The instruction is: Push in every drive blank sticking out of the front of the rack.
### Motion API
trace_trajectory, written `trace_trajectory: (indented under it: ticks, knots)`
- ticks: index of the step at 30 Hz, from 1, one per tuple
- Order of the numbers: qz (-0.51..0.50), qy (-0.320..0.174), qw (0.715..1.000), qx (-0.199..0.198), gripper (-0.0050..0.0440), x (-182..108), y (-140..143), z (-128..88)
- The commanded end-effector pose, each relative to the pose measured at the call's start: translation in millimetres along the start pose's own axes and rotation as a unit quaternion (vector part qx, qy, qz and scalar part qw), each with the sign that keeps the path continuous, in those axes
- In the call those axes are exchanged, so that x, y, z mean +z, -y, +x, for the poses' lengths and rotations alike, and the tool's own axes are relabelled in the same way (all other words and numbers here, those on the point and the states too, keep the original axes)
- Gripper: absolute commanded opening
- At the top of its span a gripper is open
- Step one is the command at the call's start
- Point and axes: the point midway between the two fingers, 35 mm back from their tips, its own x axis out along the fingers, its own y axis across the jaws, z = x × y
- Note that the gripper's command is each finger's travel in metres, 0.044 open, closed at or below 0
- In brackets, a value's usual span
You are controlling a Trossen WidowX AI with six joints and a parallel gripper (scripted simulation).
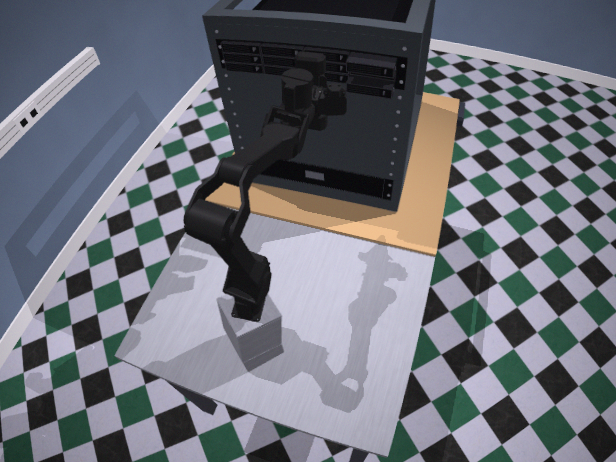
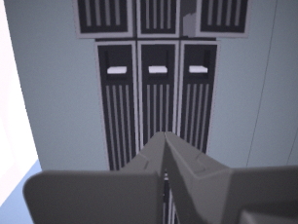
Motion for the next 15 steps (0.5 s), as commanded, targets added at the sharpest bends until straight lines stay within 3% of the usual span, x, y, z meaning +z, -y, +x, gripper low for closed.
trace_trajectory:
  ticks: [1,15]
  knots:
    - [-0.001,0.003,1.000,0.013,-0.0050,0.7,-11.7,0.5]
    - [-0.001,0.003,1.000,0.013,-0.0050,0.9,-13.3,10.4]
